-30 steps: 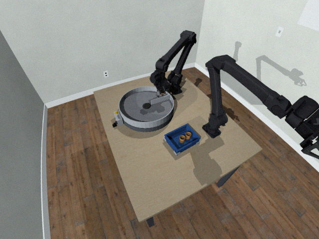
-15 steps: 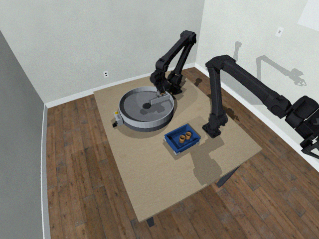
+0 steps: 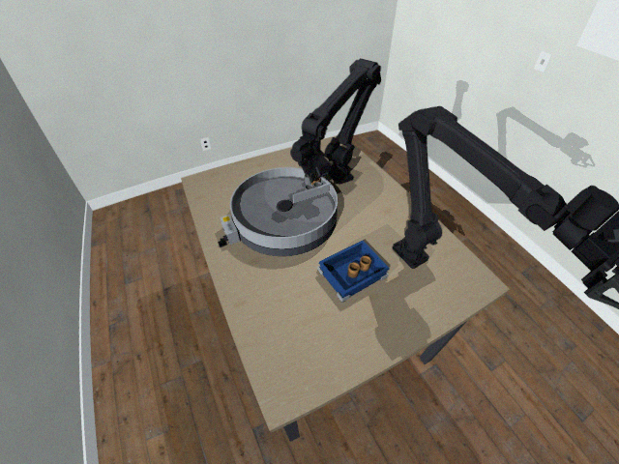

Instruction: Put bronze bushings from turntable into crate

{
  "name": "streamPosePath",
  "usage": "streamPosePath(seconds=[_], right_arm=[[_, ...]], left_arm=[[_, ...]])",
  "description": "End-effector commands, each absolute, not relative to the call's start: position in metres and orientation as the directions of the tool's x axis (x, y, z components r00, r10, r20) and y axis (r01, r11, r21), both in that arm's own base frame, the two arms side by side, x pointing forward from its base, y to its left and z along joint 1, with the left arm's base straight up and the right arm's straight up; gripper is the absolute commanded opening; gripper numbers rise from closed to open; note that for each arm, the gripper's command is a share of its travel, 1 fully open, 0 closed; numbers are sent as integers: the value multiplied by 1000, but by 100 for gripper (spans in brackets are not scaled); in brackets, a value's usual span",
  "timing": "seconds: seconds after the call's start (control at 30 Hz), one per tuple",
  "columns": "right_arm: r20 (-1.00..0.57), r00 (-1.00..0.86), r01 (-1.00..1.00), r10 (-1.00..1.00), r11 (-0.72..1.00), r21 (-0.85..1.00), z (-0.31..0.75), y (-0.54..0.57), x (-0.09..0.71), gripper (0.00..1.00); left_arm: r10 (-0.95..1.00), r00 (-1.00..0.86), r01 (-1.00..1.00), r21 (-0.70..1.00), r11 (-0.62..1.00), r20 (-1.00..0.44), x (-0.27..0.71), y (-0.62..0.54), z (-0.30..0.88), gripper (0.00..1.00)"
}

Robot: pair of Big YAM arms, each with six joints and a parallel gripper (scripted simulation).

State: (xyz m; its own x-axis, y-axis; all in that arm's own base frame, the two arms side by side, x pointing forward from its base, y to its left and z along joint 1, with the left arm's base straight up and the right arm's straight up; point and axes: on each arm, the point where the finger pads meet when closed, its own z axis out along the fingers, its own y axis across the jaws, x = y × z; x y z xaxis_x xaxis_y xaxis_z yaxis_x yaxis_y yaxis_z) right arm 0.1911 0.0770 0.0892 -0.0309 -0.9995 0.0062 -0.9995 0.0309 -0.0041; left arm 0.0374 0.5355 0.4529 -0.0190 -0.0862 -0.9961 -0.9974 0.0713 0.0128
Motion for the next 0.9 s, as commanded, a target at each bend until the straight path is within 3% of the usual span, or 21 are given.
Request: streamPosePath(seconds=[0.0,0.87], right_arm=[[-18,-29,-999,-999,29,-32,103,84,203,0],[-24,-28,-998,-999,30,-50,189,85,206,0]], left_arm=[[0,0,-998,0,63,-1000,35,544,501,100],[0,0,-998,0,63,-1000,35,544,501,100]])
